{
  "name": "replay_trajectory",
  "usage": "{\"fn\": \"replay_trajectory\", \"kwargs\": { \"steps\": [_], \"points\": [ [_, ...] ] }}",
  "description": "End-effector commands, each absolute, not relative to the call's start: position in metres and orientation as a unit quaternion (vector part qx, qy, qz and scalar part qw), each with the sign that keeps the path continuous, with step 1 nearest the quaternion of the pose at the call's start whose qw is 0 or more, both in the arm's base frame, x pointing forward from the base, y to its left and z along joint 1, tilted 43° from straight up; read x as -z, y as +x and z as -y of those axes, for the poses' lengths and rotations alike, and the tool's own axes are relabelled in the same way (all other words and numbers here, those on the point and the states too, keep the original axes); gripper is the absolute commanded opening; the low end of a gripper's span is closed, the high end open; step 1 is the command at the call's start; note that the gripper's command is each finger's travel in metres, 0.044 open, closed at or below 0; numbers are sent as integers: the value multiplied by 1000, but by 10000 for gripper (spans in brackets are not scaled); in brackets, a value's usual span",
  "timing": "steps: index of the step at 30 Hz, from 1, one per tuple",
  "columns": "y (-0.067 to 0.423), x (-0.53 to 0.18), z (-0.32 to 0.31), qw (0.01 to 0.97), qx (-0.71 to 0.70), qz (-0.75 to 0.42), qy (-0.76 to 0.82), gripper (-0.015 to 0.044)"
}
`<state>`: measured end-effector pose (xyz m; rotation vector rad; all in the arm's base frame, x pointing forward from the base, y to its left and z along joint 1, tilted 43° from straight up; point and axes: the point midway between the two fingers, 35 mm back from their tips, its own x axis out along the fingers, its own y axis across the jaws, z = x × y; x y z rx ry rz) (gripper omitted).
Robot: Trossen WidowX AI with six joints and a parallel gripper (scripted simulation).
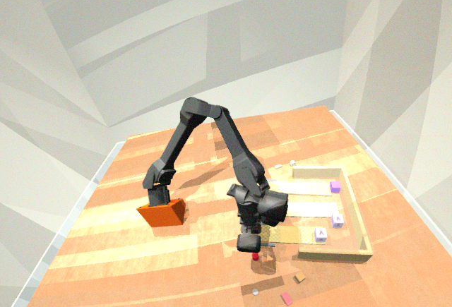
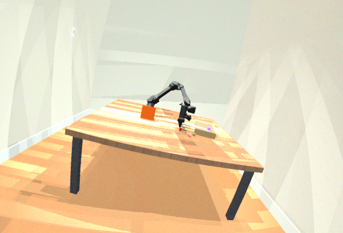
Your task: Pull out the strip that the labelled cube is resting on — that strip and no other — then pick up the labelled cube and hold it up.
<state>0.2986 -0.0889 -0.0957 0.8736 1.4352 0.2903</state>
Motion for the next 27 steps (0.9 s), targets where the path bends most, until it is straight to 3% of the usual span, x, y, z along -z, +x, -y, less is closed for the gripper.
{"fn": "replay_trajectory", "kwargs": {
  "steps": [1,27],
  "points": [
    [288,98,80,650,-132,-642,384,0],
    [251,93,67,649,-132,-643,384,0]
  ]
}}
